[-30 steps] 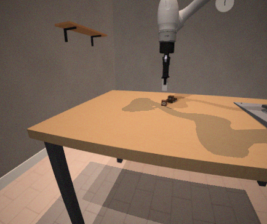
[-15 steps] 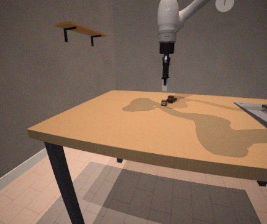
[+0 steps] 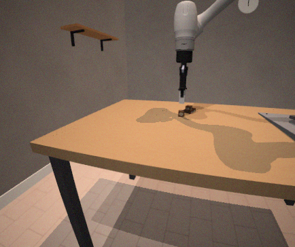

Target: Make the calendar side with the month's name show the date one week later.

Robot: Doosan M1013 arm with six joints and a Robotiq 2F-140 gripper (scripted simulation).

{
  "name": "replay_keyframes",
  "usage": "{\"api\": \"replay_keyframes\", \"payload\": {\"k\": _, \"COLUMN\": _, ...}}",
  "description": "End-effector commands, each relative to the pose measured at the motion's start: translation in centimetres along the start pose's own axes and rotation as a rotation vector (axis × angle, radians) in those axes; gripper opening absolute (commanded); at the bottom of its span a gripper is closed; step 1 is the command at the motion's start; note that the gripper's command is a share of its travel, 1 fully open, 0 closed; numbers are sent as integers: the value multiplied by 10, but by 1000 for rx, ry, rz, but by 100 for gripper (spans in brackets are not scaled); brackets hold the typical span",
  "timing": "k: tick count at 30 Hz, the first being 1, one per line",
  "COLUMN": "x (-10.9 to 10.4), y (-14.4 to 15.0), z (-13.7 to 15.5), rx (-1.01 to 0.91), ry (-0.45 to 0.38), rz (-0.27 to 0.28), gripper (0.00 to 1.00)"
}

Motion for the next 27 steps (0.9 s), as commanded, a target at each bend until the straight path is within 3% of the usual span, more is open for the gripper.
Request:
{"api": "replay_keyframes", "payload": {"k": 1, "x": 3, "y": 0, "z": 0, "rx": 0, "ry": 0, "rz": 0, "gripper": 35}}
{"api": "replay_keyframes", "payload": {"k": 27, "x": 32, "y": 0, "z": 0, "rx": 0, "ry": 0, "rz": 0, "gripper": 35}}
Point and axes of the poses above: the point where the finger pads meet when closed, its own x axis out along the fingers, its own y axis across the jaws, z = x × y, the point moved 1 cm from there along -x, back along the fingers, and after that the axes turned 6 degrees about -x, right-handed, at the moved point
